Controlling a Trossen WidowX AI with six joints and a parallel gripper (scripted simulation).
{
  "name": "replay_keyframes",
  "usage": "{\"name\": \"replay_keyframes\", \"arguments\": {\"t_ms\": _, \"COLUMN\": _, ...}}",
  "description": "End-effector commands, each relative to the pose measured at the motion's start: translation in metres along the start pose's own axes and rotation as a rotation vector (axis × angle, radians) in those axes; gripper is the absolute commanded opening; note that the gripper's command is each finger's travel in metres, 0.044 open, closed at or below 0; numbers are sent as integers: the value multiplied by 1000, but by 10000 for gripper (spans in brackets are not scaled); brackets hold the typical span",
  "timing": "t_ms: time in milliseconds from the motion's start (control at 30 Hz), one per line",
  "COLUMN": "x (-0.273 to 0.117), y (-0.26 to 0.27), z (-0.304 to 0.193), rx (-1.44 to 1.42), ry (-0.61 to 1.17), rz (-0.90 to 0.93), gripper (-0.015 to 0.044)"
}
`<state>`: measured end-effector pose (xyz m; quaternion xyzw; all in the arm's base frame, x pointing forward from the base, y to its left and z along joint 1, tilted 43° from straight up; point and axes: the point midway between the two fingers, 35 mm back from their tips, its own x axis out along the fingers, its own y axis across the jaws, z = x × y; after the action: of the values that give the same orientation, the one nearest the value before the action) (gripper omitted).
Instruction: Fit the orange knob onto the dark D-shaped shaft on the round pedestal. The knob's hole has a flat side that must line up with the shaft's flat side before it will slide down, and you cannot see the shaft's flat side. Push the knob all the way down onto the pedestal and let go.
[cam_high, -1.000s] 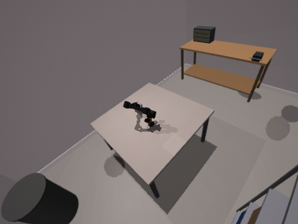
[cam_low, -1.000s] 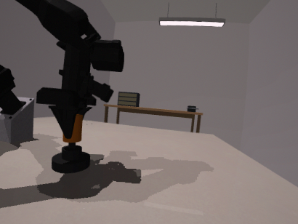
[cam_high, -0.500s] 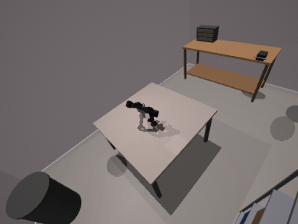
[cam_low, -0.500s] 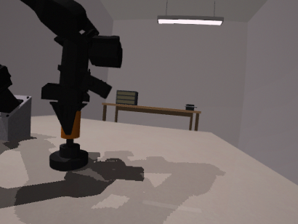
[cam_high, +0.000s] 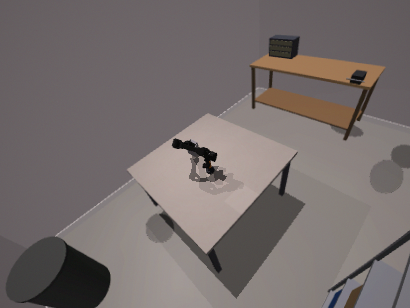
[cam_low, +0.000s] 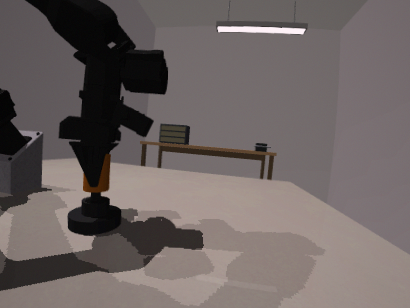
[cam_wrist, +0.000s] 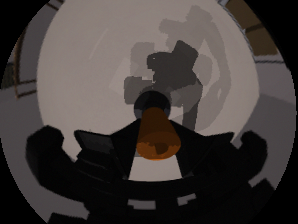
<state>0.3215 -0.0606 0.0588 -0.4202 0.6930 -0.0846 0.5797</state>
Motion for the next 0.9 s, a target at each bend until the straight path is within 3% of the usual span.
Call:
{"name": "replay_keyframes", "arguments": {"t_ms": 0, "x": 1, "y": 0, "z": 0, "rx": -4, "ry": 1, "rz": -2, "gripper": 0}}
{"name": "replay_keyframes", "arguments": {"t_ms": 533, "x": -4, "y": 0, "z": 0, "rx": -4, "ry": 1, "rz": -2, "gripper": 0}}
{"name": "replay_keyframes", "arguments": {"t_ms": 867, "x": -1, "y": 0, "z": 0, "rx": -214, "ry": 1, "rz": -2, "gripper": 0}}
